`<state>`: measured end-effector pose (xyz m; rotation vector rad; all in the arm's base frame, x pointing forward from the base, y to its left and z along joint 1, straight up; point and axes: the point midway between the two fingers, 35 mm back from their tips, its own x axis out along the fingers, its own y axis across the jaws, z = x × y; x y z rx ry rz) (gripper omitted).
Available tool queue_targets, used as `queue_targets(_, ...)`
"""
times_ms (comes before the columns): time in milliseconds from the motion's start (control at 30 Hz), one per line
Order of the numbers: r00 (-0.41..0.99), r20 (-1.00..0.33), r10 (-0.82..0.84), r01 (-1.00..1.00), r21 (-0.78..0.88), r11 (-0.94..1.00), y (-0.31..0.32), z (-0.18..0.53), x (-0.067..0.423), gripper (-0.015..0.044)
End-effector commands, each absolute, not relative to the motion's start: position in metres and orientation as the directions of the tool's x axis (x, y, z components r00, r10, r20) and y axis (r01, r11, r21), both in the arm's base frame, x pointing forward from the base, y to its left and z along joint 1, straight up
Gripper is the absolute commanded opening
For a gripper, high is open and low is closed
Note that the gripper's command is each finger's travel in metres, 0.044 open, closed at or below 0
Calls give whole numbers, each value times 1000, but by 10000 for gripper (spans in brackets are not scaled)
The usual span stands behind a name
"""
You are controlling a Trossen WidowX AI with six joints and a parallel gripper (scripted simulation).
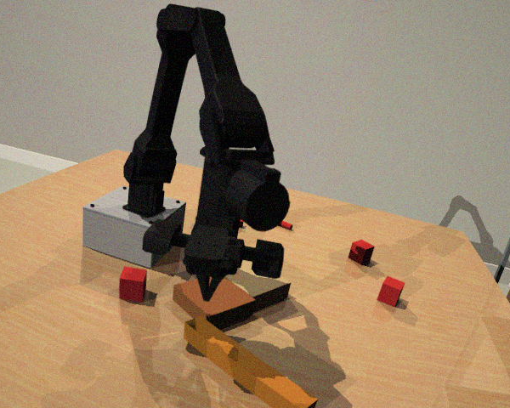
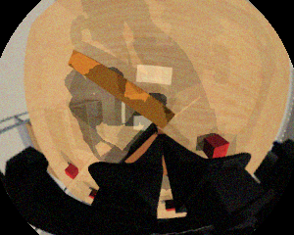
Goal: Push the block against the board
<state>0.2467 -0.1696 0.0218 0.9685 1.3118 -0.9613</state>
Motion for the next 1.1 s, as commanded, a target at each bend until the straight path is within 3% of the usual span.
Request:
queue_targets(0, 21, -1000, -13, 987, 19, 158, -169, 19, 233, 0)
queue_targets(533, 18, -1000, -13, 926, 22, -376, -164, 15, 194, 0)
queue_targets(833, 18, -1000, -13, 920, 22, -392, -164, 13, 193, 0)
queue_targets(1067, 18, -1000, -13, 917, 21, -397, -164, -41, 193, 0)
